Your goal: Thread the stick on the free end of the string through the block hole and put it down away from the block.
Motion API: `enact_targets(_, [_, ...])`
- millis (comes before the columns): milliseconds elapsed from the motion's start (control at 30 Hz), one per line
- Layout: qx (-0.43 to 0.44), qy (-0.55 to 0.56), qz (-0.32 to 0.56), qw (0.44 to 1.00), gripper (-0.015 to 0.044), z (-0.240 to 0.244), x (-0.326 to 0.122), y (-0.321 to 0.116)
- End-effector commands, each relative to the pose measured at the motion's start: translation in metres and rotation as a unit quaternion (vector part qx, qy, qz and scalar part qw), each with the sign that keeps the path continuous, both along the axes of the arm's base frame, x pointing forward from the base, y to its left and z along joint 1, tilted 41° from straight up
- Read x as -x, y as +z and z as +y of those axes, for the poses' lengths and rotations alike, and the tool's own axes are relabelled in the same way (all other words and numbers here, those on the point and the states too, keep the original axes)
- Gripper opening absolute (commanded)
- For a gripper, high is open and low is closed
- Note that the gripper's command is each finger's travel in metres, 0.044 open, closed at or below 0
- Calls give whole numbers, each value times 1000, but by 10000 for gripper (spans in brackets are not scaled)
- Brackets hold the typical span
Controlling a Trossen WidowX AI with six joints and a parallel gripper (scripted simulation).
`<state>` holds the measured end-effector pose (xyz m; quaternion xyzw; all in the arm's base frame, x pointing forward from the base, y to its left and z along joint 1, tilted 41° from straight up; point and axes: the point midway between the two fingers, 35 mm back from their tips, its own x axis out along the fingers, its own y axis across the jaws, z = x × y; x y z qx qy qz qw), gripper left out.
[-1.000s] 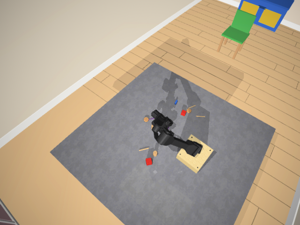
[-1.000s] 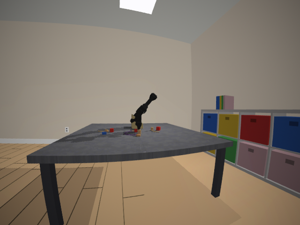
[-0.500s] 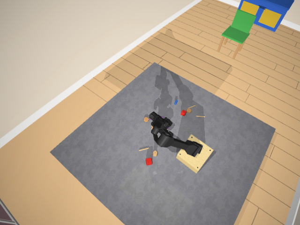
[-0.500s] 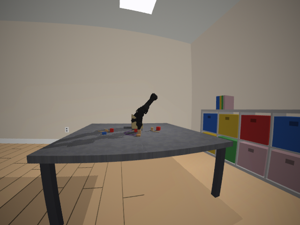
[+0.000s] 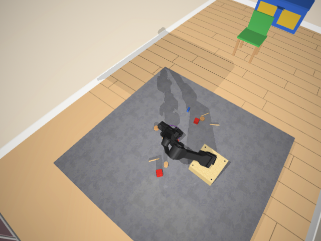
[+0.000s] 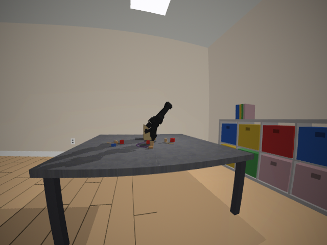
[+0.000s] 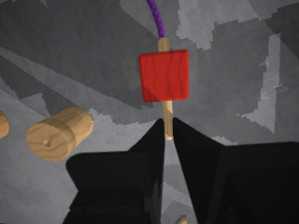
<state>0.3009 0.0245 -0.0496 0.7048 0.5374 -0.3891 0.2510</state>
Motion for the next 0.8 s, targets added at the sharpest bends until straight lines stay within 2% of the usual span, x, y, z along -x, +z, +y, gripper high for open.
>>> enact_targets(0, [1,0,-1,1000,0,3,-4,5])
enact_targets(767, [-3,6,9,1000,0,19,-12,19])
